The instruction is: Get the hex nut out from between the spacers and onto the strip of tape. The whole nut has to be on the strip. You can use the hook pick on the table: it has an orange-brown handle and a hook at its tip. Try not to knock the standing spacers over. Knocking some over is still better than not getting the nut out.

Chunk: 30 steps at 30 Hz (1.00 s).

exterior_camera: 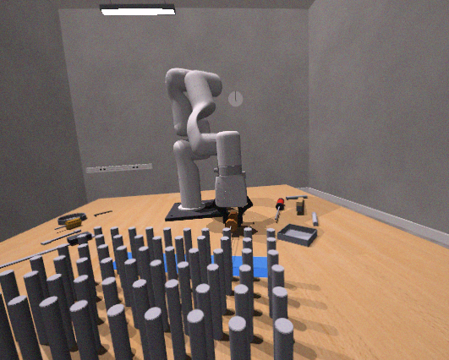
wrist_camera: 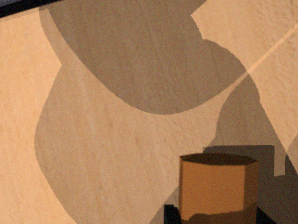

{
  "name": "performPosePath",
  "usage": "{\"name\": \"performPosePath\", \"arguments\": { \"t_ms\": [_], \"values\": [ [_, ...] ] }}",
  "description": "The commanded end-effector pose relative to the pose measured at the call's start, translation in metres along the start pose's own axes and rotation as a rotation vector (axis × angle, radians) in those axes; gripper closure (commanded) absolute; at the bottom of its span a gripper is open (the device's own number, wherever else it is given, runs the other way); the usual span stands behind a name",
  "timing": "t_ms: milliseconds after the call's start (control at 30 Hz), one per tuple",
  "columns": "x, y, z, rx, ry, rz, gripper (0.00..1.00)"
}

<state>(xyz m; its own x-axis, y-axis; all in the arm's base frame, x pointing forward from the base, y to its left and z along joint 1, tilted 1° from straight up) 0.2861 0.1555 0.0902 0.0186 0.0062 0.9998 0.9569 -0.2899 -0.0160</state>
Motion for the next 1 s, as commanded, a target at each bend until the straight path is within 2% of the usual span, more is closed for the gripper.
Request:
{"name": "performPosePath", "arguments": {
  "t_ms": [0,567,967],
  "values": [
    [0.003,0.001,0.001,0.000,0.002,-0.002,1.00],
    [0.004,0.001,-0.001,0.000,0.002,-0.002,1.00],
    [0.004,0.001,-0.015,0.000,0.002,-0.002,1.00]
  ]
}}
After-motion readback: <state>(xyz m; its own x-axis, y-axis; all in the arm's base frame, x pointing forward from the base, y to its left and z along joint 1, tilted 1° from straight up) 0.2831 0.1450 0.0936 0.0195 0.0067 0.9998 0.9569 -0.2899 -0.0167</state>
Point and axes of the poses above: the point where the finger pads meet when closed, its own x axis back along the fingers, its own z axis across the jaws, y = z × x, the point moved 7 cm from there along x, back along the fingers, and after that the axes turned 2 degrees about -x, right-handed, at the moved point
